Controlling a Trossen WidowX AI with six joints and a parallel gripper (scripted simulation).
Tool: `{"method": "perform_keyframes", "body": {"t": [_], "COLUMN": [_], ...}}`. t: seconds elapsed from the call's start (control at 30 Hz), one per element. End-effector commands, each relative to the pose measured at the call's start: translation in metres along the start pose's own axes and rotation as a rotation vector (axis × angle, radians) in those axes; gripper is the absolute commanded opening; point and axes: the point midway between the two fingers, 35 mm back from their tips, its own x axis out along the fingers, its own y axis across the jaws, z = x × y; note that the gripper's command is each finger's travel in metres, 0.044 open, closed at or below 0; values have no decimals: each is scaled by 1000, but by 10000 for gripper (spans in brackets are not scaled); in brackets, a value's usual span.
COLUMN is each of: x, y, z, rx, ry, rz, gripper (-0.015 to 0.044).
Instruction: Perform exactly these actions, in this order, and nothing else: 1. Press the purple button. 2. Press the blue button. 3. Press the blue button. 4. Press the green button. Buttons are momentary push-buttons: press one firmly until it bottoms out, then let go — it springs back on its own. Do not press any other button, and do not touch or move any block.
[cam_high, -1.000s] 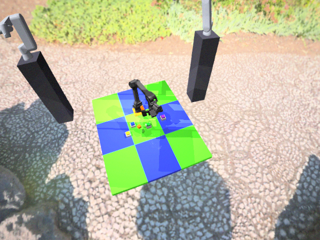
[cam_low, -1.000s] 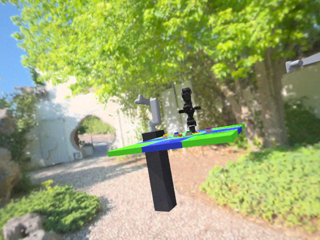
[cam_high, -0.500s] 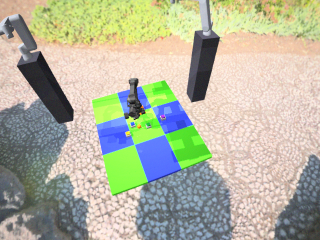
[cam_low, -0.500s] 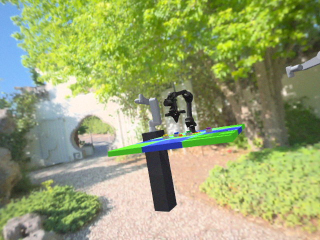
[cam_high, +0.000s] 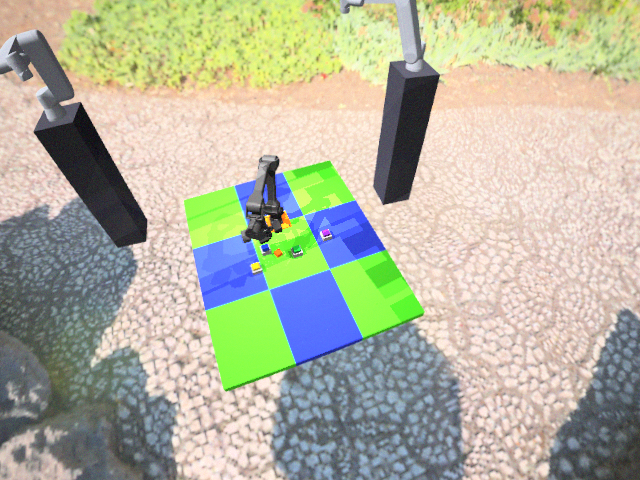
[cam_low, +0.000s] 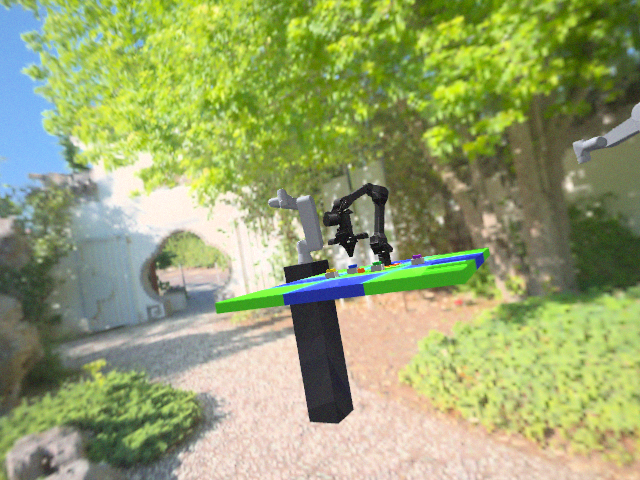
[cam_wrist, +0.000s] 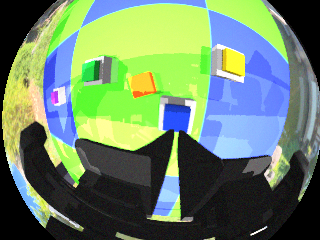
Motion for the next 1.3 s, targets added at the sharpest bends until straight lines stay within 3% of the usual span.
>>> {"method": "perform_keyframes", "body": {"t": [0.0,0.73,1.27], "x": [13,45,46], "y": [0,0,0], "z": [-1,-1,-1], "rx": [-3,-3,-3], "ry": [-1,-1,-1], "rz": [-3,-3,-3], "gripper": [20,20,20]}}
